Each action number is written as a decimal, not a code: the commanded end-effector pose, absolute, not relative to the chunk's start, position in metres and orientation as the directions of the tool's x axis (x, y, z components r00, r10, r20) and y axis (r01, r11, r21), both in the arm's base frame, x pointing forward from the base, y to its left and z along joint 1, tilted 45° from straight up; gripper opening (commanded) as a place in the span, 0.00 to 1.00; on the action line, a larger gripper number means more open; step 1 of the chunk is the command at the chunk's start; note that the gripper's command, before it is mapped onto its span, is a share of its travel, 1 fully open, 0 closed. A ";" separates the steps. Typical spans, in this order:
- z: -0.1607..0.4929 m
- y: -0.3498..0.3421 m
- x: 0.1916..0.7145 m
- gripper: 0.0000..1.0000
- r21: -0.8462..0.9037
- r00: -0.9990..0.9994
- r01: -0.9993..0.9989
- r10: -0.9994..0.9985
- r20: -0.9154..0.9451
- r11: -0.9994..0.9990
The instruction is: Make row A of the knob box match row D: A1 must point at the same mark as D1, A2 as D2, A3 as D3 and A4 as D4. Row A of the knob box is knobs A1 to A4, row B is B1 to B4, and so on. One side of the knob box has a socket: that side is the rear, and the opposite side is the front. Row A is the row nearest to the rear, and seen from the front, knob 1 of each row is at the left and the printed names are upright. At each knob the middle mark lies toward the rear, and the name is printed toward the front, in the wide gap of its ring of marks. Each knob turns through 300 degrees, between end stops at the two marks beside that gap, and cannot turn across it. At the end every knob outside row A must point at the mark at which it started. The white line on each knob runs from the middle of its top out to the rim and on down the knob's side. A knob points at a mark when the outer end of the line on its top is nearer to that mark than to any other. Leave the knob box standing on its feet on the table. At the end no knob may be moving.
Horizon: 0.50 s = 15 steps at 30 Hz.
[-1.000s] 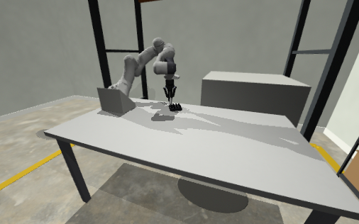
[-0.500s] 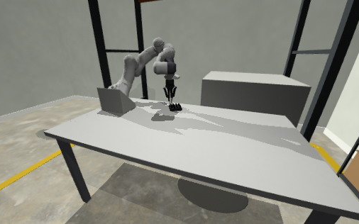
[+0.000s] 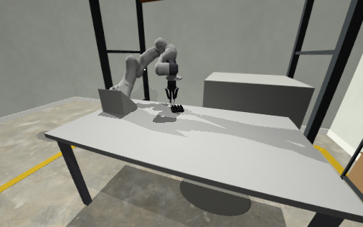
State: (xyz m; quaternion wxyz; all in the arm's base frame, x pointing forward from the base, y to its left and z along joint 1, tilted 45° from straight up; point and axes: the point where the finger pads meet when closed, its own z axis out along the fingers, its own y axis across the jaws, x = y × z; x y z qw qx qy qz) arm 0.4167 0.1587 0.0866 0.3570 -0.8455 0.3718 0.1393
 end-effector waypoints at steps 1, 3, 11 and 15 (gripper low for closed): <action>0.086 0.159 0.417 0.12 -0.497 0.680 -0.732 -0.532 -0.504 -0.465; 0.086 0.159 0.417 0.12 -0.497 0.680 -0.732 -0.532 -0.504 -0.465; 0.090 0.155 0.417 0.12 -0.497 0.680 -0.732 -0.532 -0.504 -0.465; 0.097 0.148 0.417 0.12 -0.497 0.680 -0.732 -0.532 -0.504 -0.465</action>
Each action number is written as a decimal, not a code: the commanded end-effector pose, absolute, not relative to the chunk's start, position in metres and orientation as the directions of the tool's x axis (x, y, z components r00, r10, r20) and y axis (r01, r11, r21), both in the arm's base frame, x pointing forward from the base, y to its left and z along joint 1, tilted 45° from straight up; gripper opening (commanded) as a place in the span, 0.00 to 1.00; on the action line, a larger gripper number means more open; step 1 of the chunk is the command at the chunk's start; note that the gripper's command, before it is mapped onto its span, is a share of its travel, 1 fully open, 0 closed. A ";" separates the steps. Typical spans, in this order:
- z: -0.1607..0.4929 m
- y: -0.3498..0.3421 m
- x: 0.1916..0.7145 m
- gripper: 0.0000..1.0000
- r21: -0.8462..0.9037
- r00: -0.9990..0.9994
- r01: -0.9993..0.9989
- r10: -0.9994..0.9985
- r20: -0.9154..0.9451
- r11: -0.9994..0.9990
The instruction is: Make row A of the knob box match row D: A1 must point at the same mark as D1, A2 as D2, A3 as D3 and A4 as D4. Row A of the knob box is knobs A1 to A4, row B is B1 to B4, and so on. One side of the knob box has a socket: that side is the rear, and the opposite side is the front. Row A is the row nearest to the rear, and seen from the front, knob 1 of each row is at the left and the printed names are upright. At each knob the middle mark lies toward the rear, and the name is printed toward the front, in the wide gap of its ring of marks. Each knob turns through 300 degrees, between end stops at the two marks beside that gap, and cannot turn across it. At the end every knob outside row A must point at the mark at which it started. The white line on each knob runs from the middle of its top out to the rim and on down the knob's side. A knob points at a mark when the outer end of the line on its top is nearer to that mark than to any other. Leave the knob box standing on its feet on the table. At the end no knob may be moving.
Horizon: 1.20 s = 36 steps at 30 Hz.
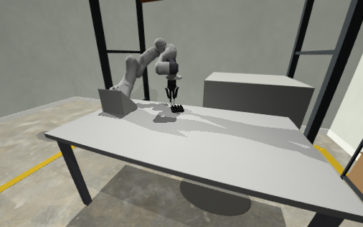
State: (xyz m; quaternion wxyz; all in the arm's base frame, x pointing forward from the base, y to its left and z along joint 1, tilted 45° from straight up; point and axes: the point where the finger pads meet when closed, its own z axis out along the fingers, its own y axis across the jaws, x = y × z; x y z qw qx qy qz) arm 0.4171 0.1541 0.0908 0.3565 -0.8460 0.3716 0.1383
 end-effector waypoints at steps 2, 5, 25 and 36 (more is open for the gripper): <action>0.099 0.146 0.416 0.12 -0.497 0.680 -0.732 -0.532 -0.504 -0.465; 0.103 0.142 0.416 0.12 -0.497 0.680 -0.732 -0.532 -0.504 -0.465; 0.113 0.132 0.416 0.12 -0.497 0.680 -0.732 -0.532 -0.504 -0.465; 0.114 0.133 0.418 0.12 -0.591 0.820 -0.572 -0.419 -0.391 -0.569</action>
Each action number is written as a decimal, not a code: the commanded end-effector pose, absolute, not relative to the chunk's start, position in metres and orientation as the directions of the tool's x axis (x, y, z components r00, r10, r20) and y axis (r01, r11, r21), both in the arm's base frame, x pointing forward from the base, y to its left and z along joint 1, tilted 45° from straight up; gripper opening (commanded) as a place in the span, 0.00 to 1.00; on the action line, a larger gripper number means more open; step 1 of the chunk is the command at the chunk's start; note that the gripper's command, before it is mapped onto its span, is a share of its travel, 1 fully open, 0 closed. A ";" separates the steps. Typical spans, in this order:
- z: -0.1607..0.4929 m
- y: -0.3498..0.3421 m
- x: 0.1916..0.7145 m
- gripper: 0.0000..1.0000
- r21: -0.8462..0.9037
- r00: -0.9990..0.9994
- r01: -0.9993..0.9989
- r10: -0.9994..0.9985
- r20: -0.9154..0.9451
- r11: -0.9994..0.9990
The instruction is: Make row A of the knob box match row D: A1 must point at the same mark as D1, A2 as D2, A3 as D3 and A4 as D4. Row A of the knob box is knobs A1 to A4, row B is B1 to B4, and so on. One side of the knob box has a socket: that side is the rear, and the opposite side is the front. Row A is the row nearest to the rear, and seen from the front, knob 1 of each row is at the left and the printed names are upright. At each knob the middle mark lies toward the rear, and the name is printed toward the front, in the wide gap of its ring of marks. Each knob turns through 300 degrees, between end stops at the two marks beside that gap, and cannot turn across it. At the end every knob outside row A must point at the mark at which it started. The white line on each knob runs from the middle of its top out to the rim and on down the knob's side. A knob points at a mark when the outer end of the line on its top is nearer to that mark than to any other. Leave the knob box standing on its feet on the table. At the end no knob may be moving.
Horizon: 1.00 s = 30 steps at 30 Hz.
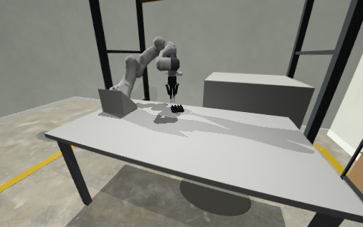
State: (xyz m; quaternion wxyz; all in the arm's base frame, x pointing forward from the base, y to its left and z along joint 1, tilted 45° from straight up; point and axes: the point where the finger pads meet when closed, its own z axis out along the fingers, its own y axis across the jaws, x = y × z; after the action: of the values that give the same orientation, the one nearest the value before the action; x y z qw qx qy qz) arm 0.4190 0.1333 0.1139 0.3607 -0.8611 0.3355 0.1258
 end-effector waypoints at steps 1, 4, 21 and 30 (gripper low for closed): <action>0.114 0.133 0.418 0.12 -0.591 0.820 -0.572 -0.419 -0.391 -0.569; 0.115 0.134 0.419 0.12 -0.619 0.862 -0.506 -0.371 -0.345 -0.601; 0.117 0.134 0.422 0.12 -0.687 0.964 -0.264 -0.199 -0.175 -0.677; 0.118 0.135 0.424 0.12 -0.705 0.992 -0.125 -0.100 -0.077 -0.698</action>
State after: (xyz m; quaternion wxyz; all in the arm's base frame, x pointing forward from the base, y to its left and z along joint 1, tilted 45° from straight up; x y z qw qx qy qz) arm 0.4238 0.1357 0.1183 0.3803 -0.9153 0.1244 0.0463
